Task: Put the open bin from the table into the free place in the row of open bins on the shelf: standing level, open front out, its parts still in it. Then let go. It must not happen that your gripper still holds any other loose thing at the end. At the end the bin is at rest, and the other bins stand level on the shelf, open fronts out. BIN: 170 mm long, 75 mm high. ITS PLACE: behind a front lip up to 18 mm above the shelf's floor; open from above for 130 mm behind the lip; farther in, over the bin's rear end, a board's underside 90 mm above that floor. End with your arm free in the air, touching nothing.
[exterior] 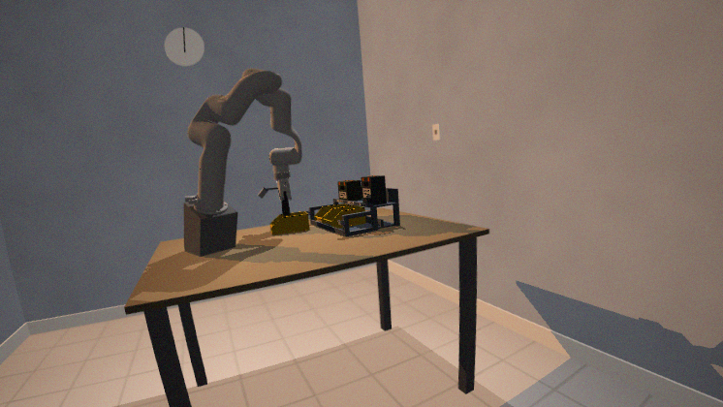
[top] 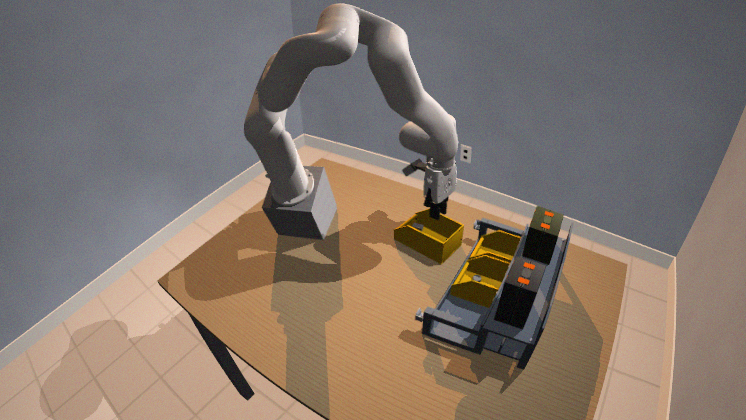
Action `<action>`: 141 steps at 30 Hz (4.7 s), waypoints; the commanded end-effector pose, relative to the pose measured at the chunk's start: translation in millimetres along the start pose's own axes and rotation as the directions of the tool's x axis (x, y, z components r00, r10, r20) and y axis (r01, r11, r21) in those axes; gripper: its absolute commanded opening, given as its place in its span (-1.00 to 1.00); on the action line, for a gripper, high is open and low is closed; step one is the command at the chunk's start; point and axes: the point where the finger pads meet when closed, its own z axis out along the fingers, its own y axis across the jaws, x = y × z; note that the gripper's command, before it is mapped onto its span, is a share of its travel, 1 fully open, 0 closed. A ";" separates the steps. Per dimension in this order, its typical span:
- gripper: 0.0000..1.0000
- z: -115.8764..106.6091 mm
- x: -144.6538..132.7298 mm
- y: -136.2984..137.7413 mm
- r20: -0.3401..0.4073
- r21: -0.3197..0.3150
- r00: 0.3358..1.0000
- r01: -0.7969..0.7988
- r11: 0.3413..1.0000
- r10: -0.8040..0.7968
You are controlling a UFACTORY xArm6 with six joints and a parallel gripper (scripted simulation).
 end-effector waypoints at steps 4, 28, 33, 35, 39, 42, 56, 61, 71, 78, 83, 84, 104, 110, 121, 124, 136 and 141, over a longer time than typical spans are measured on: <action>-0.44 6.8 -0.5 0.5 0.001 -0.001 1.000 0.000 1.000 0.000; -0.44 21.7 -0.5 0.4 0.001 -0.001 1.000 0.000 1.000 0.000; -0.44 24.6 -0.5 0.4 0.001 -0.001 1.000 0.000 1.000 0.000; -0.44 27.7 -0.4 0.3 0.001 -0.001 1.000 0.000 1.000 0.000; -0.44 29.2 -0.3 0.3 0.001 -0.001 1.000 0.000 1.000 0.000; -0.44 29.2 -0.3 0.3 0.001 -0.001 1.000 0.000 1.000 0.000; -0.44 26.3 -0.3 0.3 0.001 -0.001 1.000 0.000 1.000 0.000; -0.44 26.3 -0.3 0.3 0.001 -0.001 1.000 0.000 1.000 0.000; -0.44 24.8 -0.4 0.3 0.001 -0.001 1.000 0.000 1.000 0.000; -0.44 24.8 -0.4 0.3 0.001 -0.001 1.000 0.000 1.000 0.000; -0.44 24.7 -0.4 0.3 0.001 -0.001 1.000 0.000 1.000 0.000; -0.44 24.5 -0.4 0.3 0.001 -0.001 1.000 0.000 1.000 0.000; -1.00 24.1 -0.4 0.3 0.001 -0.001 1.000 0.000 1.000 0.000; -1.00 24.1 -0.4 0.3 0.001 -0.001 1.000 0.000 1.000 0.000; -1.00 24.1 -0.4 0.4 0.001 -0.001 1.000 0.000 1.000 0.000; -1.00 24.1 -0.4 0.4 0.001 -0.001 1.000 0.000 1.000 0.000; -1.00 24.1 -0.4 0.4 0.001 -0.001 1.000 0.000 1.000 0.000; -1.00 24.1 -0.4 0.4 0.001 -0.001 1.000 0.000 1.000 0.000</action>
